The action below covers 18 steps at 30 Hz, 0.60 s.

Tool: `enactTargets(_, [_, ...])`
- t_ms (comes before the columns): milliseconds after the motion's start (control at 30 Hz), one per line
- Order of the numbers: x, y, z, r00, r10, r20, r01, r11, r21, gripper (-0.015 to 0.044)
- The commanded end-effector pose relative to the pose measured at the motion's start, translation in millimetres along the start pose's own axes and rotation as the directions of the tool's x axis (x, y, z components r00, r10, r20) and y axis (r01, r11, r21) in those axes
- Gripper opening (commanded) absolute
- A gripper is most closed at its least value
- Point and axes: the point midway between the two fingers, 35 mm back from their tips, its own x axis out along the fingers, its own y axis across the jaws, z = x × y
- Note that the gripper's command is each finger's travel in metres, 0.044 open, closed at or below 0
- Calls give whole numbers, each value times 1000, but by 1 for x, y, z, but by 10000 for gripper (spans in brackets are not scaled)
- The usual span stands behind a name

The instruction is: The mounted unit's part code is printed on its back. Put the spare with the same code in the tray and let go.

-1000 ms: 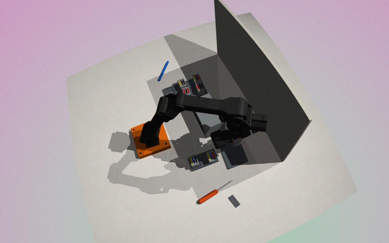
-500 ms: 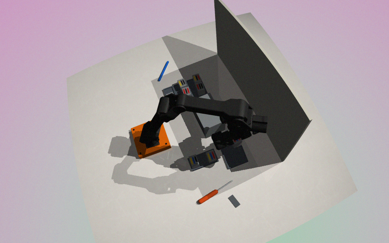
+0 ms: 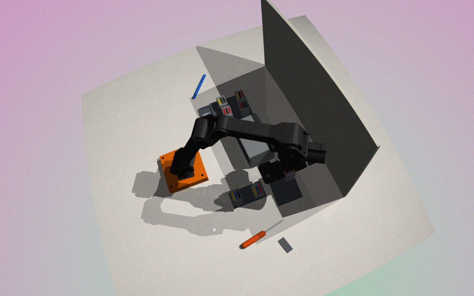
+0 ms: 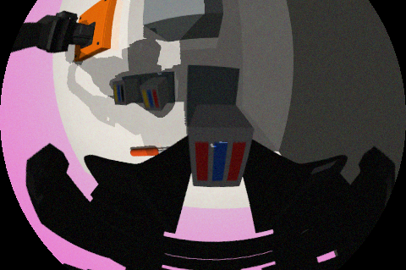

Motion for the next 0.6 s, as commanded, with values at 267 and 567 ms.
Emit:
enactTargets(267, [9, -2, 0, 1000, -3, 2, 3, 1000, -5, 0])
enactTargets(567, [15, -3, -1, 1000, -3, 2, 3, 1000, -5, 0])
